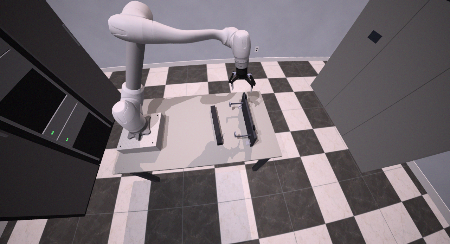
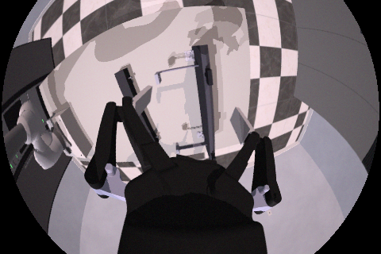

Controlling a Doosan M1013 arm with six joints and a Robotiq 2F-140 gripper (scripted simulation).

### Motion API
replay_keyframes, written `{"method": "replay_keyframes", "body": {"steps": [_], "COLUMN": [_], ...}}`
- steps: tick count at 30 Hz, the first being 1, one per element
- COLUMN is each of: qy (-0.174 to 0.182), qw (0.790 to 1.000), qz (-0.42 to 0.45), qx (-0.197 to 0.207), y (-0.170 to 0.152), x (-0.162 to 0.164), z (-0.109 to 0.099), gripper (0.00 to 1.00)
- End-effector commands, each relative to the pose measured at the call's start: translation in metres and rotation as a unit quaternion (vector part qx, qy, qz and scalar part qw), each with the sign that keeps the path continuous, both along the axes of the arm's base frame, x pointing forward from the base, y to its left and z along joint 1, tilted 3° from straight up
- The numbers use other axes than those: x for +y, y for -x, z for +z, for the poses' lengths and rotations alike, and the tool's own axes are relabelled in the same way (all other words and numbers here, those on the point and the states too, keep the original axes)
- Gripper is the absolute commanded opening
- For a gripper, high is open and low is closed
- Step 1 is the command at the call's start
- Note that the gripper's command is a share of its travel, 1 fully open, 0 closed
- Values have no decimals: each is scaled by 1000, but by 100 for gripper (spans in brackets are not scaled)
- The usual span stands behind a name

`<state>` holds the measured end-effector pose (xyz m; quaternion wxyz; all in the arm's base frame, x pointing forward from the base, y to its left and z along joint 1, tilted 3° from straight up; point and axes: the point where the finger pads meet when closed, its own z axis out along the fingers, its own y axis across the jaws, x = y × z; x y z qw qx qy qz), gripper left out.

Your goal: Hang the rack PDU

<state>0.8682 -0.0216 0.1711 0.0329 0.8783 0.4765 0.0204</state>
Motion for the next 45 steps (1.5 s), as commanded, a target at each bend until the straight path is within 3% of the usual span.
{"method": "replay_keyframes", "body": {"steps": [1,3,5,11,15,19,20,45], "qy": [-5,-11,-11,-28,-35,-35,-35,-35], "qw": [1000,995,995,977,970,969,969,969], "qz": [31,101,101,205,236,239,239,239], "qx": [5,24,24,48,53,53,53,53], "y": [31,86,98,202,235,238,238,238], "x": [-19,-44,-50,-82,-88,-89,-89,-89], "z": [6,10,11,14,13,13,13,13], "gripper": [100,100,100,100,100,100,55,55]}}
